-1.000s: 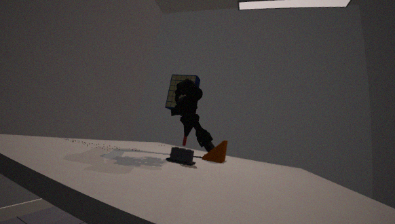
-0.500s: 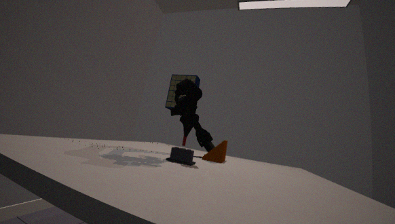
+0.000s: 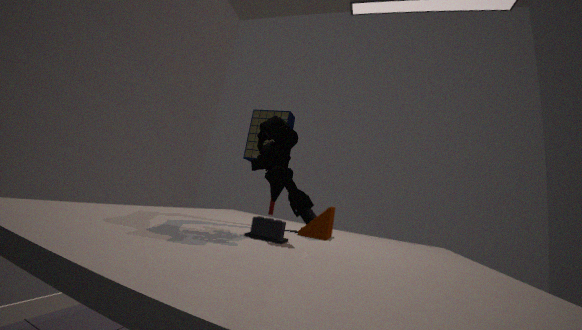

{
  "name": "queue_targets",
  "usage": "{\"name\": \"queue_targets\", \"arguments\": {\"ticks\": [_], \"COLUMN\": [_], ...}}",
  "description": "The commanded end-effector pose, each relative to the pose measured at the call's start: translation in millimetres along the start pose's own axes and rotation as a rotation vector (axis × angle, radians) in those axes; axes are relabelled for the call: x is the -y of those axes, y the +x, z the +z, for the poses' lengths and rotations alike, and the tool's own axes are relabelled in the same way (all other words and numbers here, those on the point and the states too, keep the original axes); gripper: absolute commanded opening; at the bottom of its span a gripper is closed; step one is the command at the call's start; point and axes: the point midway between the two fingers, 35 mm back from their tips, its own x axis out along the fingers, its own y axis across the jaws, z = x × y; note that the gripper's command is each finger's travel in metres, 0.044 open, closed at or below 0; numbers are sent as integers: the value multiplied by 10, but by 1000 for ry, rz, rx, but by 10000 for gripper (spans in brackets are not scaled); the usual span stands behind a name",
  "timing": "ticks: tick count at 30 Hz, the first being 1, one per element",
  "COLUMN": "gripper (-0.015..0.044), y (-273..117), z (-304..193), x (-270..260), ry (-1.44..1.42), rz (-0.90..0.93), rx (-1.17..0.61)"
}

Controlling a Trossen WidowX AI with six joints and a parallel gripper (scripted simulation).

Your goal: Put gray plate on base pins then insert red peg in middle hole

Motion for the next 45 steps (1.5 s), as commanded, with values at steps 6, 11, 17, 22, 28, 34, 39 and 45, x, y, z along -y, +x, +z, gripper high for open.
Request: {"name": "queue_targets", "arguments": {"ticks": [6, 11, 17, 22, 28, 34, 39, 45], "gripper": [0, 0, 0, 0, 0, 0, 0, 0], "y": [96, 173, 166, 151, 151, 166, 168, 172], "z": [12, 18, 19, 18, 18, 12, 2, -6], "x": [3, 10, 5, 0, 0, 12, 14, 17], "ry": [-3, -5, -2, 1, 1, 1, 1, 1], "rz": [-1, -2, 0, 3, 3, 3, 3, 3], "rx": [3, 5, 3, 1, 1, 1, 1, 1]}}
